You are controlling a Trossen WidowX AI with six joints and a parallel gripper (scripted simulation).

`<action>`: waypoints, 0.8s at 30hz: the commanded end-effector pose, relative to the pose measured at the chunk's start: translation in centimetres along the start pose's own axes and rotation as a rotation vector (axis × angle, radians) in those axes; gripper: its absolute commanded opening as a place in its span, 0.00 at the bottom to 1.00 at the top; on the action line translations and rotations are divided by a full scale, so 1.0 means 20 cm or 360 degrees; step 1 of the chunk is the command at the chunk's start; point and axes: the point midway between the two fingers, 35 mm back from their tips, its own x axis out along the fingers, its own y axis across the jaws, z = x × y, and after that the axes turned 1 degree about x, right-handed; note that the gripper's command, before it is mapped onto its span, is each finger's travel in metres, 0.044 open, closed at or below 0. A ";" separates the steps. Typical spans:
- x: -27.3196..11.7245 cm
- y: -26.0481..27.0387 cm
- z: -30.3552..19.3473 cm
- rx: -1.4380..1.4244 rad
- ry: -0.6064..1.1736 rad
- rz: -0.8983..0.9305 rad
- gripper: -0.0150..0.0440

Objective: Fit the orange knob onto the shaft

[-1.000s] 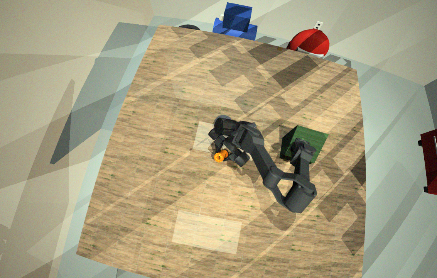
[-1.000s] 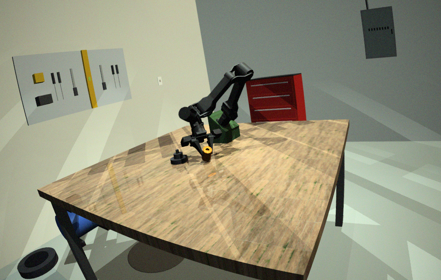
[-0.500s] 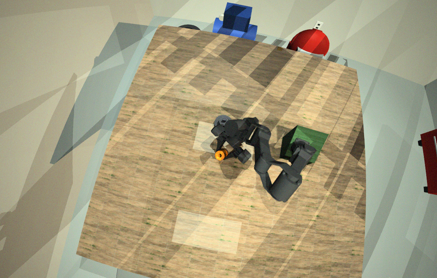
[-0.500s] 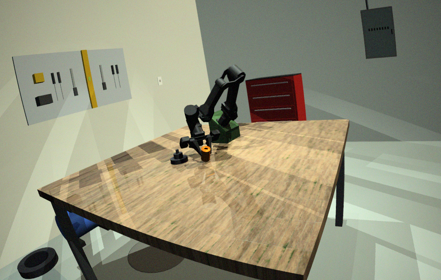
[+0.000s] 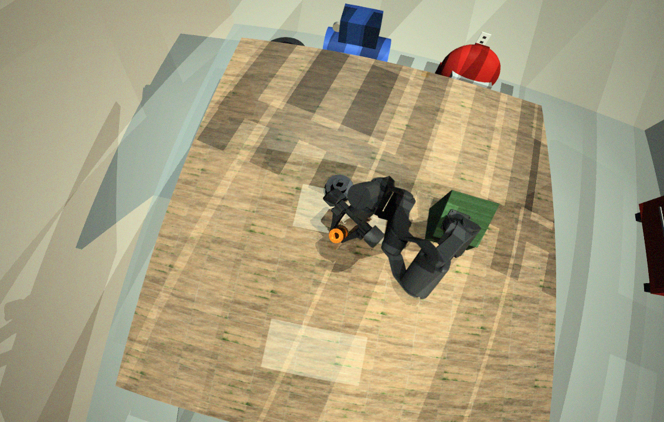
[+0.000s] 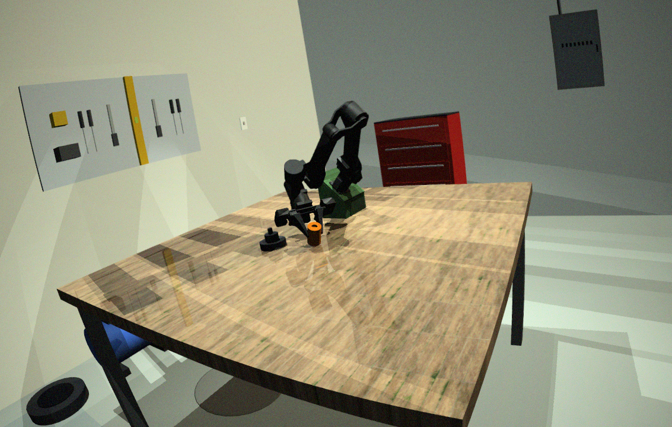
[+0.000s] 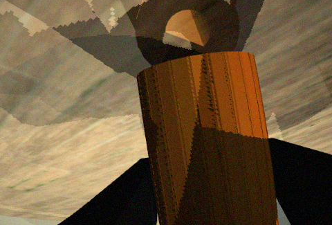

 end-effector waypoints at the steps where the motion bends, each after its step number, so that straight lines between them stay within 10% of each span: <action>1: -0.01 -0.01 0.01 0.0012 -0.0032 -0.0006 0.56; 24: -0.02 0.00 0.02 0.0019 -0.0031 0.0006 0.69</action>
